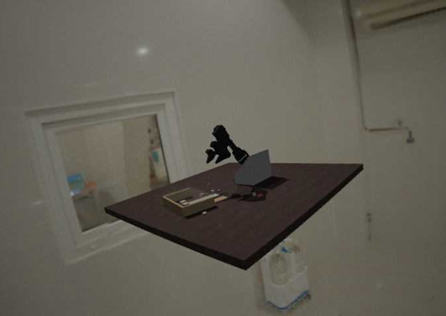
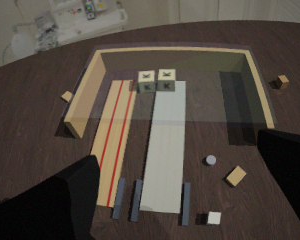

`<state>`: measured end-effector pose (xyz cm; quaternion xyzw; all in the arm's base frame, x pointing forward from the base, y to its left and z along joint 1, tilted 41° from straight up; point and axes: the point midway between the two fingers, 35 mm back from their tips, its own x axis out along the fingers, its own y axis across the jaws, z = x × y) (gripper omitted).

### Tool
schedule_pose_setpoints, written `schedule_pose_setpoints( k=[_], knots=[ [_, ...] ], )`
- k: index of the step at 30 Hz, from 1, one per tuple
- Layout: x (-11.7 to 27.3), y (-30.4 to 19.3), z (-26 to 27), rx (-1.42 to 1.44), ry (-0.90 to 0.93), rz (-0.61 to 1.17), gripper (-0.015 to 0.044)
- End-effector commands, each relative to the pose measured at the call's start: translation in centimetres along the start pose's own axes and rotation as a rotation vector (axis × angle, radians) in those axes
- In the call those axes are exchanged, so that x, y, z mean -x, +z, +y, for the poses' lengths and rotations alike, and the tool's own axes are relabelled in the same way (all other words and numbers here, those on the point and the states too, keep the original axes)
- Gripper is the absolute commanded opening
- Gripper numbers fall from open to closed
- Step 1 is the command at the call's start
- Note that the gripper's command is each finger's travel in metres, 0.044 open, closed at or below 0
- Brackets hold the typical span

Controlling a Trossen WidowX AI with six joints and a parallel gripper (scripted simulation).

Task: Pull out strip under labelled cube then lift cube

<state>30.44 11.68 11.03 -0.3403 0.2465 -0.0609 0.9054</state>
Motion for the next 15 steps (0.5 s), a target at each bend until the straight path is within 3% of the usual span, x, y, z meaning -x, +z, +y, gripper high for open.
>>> schedule_pose_setpoints(
  k=[1,15],
  knots=[
    [-0.2,-0.1,-0.1,-0.007,-0.006,0.011,0.0374],
    [-8.7,-2.6,1.9,-0.115,-0.011,0.62,0.0006]
  ],
)
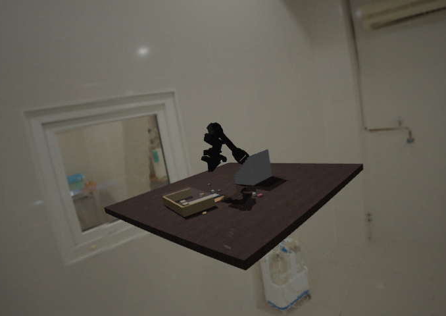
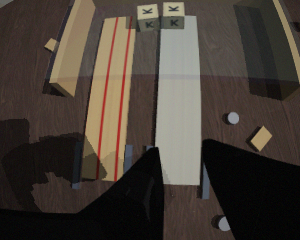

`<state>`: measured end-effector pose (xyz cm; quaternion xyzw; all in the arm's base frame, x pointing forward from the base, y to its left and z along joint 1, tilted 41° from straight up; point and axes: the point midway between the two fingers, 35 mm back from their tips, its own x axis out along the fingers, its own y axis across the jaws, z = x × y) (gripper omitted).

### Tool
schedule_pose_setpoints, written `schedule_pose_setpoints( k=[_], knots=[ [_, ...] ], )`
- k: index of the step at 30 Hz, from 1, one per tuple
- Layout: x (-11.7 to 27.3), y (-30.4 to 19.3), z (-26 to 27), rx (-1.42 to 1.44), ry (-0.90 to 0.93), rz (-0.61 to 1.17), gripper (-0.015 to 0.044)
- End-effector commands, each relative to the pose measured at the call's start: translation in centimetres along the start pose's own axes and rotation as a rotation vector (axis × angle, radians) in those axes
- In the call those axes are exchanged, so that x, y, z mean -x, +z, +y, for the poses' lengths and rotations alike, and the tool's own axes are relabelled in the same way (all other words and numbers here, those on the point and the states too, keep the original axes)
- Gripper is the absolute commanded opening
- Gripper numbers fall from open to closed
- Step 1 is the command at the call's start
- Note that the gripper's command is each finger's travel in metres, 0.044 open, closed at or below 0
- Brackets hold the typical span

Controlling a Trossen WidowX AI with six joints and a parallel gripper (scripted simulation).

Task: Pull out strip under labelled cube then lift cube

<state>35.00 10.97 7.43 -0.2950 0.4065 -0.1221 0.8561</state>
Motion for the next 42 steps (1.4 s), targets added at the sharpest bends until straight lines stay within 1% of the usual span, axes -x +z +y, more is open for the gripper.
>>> schedule_pose_setpoints(
  k=[1,5,8,22,42],
  knots=[
    [-4.1,-1.1,0.2,-0.077,-0.03,0.303,0.0],
    [-6.1,-2.1,0.0,-0.14,-0.075,0.488,0.0],
    [-7.0,-2.4,-0.3,-0.172,-0.105,0.577,0.0],
    [-7.3,-2.3,-0.5,-0.174,-0.108,0.583,0.0],
    [-10.1,-3.9,-0.6,-0.174,-0.108,0.583,0.0]
  ],
)
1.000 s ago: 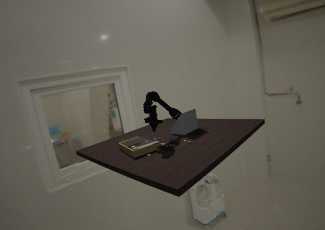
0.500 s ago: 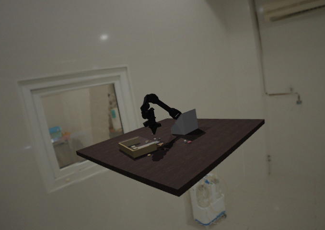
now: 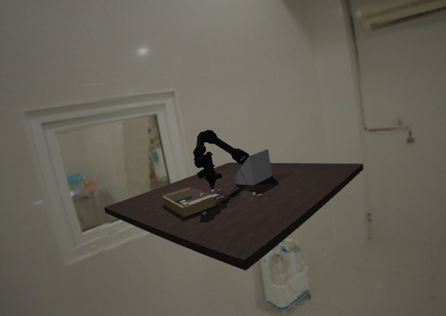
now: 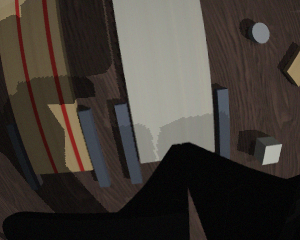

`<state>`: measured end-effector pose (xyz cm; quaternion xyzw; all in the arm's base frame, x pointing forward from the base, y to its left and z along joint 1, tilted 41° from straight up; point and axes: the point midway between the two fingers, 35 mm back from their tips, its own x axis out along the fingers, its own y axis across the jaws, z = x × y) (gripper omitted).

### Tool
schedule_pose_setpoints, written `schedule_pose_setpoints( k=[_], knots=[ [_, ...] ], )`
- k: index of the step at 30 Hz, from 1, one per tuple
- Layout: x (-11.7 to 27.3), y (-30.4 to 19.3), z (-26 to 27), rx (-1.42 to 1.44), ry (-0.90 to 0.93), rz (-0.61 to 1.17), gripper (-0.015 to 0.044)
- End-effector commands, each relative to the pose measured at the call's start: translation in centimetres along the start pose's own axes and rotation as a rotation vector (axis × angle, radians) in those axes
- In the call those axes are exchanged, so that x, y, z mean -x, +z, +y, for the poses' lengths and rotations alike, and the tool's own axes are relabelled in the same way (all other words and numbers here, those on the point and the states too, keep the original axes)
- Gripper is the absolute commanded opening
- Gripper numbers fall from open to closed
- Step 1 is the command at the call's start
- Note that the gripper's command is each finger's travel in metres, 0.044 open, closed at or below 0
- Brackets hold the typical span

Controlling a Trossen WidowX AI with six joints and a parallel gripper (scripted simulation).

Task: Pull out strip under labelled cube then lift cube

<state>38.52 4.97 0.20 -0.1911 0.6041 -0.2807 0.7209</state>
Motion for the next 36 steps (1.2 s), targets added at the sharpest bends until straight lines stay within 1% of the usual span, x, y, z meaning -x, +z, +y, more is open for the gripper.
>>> schedule_pose_setpoints(
  k=[1,22,36],
  knots=[
    [-1.1,-0.1,-0.1,0.007,-0.005,0.006,0.0],
    [-4.4,-0.1,-0.3,0.007,-0.008,0.005,0.0],
    [-4.5,-0.1,-0.3,0.007,-0.008,0.005,0.0]
  ],
)
